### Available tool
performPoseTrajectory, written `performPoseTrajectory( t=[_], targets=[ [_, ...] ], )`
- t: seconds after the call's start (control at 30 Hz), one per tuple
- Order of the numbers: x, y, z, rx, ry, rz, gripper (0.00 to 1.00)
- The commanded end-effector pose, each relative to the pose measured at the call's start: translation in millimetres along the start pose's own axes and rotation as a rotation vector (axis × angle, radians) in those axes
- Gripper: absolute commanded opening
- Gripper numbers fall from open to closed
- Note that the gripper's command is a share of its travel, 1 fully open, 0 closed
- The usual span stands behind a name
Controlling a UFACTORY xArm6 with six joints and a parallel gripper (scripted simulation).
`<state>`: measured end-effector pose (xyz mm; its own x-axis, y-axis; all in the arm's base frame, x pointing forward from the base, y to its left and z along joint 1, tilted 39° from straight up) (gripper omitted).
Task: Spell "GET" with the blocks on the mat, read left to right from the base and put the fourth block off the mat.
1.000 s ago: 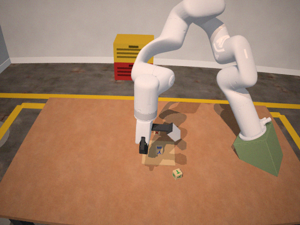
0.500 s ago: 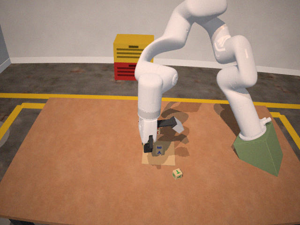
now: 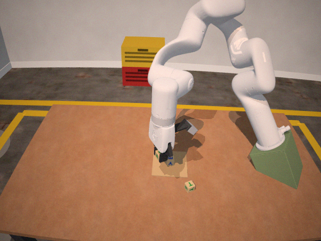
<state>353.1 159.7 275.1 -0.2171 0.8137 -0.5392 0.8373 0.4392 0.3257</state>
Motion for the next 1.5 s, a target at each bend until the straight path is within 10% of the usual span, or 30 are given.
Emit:
performPoseTrajectory(
  t=[0.0,1.47],
  targets=[
    [-1.7,-5.0,-1.0,0.000,0.009,-0.138,0.27],
    [-4.9,-45.8,2.0,-0.005,0.009,-1.020,0.27]
  ],
)
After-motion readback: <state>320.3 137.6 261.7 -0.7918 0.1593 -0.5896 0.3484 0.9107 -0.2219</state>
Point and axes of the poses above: the point where the finger pads meet when closed, its own z axis out along the fingers, its own x axis across the jaws, y = z × x, the point moved 8 cm from there along -z, back along the fingers, and after that the axes turned 5 degrees about z, right-handed, at the moved point
